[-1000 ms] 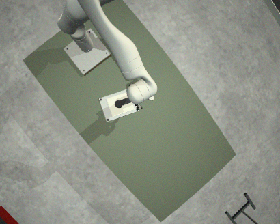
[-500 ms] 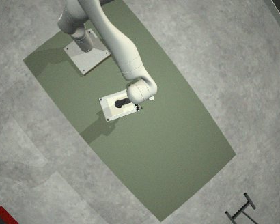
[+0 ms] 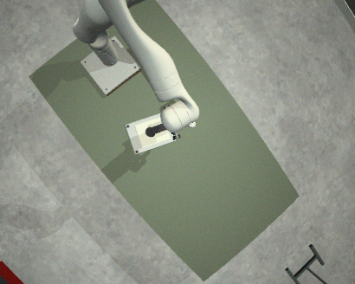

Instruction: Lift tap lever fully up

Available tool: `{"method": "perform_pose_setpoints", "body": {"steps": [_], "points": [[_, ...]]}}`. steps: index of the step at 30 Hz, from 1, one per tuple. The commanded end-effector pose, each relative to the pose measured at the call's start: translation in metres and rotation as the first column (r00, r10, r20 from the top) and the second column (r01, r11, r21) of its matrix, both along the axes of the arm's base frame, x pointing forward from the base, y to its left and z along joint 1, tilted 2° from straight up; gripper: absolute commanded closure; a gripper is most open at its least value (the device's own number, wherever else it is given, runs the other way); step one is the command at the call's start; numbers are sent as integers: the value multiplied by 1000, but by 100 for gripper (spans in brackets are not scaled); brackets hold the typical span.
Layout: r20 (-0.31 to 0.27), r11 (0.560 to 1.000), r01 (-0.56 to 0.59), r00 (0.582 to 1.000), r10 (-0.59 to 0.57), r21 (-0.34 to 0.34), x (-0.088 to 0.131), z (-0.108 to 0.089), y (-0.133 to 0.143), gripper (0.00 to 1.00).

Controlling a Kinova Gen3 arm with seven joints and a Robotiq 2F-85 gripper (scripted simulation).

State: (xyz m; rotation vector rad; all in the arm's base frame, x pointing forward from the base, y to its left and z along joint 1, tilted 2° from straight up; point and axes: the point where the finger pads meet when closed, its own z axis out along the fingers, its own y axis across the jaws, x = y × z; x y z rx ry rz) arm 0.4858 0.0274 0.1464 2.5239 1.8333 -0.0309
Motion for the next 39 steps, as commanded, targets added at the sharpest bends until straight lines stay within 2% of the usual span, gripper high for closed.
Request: {"method": "perform_pose_setpoints", "body": {"steps": [1,14,39], "points": [[2,1000,0,1000,0,0,0,1,0,24],[2,1000,0,1000,0,0,0,-5,0,24],[2,1000,0,1000,0,0,0,-30,-1,24]]}}
